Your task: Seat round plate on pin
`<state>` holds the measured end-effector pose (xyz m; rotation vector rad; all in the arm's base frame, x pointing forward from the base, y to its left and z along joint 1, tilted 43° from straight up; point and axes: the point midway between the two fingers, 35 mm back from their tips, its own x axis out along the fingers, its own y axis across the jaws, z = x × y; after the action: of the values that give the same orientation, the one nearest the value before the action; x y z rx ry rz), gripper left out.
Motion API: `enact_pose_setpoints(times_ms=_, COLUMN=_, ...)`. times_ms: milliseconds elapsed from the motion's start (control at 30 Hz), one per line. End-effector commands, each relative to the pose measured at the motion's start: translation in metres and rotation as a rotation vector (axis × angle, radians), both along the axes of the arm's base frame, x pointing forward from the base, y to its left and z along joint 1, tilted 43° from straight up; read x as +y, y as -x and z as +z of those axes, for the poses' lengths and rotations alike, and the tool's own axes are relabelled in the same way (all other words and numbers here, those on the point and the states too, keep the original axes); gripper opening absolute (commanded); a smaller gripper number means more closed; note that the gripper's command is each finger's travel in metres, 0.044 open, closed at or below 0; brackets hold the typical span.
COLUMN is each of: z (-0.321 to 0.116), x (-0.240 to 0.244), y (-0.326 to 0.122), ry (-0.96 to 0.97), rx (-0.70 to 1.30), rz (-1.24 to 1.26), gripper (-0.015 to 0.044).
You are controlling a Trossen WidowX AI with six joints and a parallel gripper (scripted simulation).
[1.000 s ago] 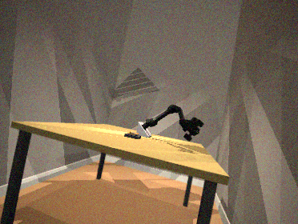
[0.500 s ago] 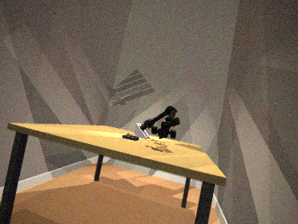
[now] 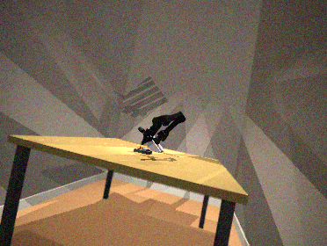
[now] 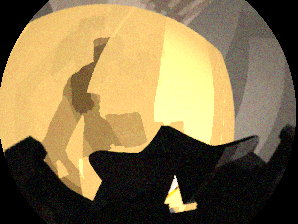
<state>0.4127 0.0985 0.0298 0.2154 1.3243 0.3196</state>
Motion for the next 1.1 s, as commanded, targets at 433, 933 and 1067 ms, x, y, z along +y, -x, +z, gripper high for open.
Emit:
enact_pose_setpoints(times_ms=433, z=-0.033, x=-0.087, y=0.081, ry=-0.364, rx=0.275, rz=0.211, gripper=0.0)
enact_pose_setpoints(times_ms=933, z=-0.066, x=-0.053, y=0.086, ry=-0.366, rx=0.275, rz=0.211, gripper=0.0)
enact_pose_setpoints(times_ms=1067, z=-0.062, x=-0.048, y=0.083, ry=-0.367, rx=0.274, rz=0.211, gripper=0.0)
